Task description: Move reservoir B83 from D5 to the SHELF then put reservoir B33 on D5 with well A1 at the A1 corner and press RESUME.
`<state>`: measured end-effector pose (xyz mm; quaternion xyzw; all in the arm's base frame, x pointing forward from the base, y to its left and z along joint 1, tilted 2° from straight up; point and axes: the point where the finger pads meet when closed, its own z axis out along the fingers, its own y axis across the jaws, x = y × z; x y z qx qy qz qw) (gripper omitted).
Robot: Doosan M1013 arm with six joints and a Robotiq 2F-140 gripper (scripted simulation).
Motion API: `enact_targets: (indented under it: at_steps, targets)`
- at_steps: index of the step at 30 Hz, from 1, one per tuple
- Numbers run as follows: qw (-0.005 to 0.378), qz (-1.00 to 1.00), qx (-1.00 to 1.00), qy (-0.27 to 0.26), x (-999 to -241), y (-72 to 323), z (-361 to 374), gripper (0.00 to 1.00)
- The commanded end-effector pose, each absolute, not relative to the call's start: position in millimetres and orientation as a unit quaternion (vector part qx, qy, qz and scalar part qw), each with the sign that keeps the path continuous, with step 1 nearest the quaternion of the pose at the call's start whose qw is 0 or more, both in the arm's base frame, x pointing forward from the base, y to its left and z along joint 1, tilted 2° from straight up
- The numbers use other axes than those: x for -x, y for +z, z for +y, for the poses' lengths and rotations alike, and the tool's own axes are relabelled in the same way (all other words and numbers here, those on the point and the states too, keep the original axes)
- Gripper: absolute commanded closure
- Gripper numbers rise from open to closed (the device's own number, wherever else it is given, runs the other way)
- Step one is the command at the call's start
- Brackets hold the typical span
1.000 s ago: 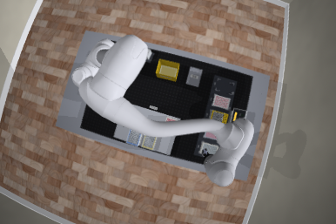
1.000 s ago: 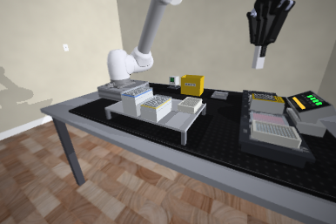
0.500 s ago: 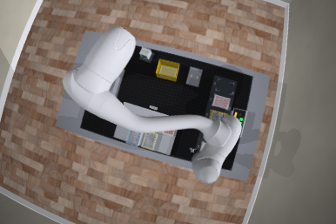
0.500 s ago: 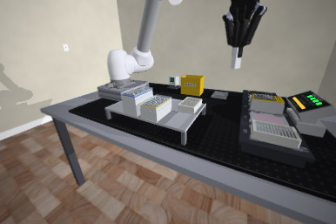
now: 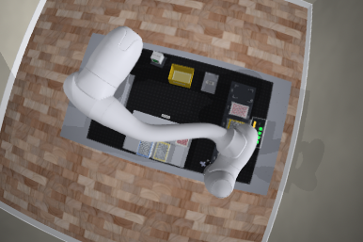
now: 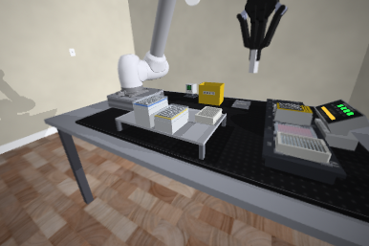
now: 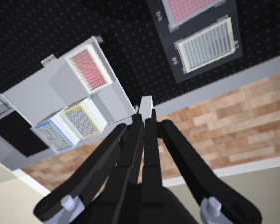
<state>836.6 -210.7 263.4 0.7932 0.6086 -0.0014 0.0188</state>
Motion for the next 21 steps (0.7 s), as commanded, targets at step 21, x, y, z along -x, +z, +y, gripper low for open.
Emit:
enact_targets:
  at_steps: [21]
  targets:
    - [0.019,0.68,-0.733,-0.001,-832.0,260.4,-151.3,1.0]
